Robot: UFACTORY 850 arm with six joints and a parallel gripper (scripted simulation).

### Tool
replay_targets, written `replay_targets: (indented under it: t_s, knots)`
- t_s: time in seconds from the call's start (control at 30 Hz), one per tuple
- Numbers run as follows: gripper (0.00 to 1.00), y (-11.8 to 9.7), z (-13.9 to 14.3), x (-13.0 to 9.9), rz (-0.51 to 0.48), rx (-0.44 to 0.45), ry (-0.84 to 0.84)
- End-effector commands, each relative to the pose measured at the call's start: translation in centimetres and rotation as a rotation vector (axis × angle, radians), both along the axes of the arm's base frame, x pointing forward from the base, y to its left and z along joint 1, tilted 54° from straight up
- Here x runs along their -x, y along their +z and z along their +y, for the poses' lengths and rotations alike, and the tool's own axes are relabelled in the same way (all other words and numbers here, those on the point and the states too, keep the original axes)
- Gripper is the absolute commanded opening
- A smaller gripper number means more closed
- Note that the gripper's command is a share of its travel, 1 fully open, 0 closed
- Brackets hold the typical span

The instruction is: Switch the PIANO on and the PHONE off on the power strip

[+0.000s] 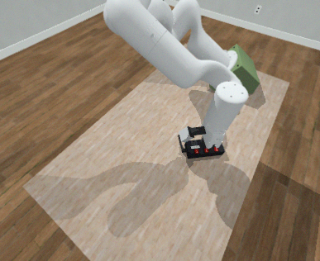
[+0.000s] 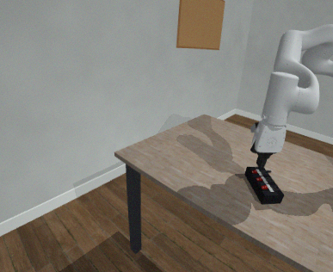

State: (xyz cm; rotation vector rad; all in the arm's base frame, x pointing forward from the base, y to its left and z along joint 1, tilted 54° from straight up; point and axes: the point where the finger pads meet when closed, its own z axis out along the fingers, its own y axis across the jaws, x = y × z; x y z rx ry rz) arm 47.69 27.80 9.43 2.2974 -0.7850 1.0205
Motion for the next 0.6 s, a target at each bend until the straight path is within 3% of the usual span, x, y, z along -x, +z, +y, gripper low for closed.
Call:
replay_targets:
  t_s: [0.0, 0.57]
  knots:
    - [0.0, -0.9, 0.53, 1.81, -0.003, -0.002, 0.0]
    - [0.0, -1.08, 0.59, 2.15, -0.003, -0.002, 0.0]
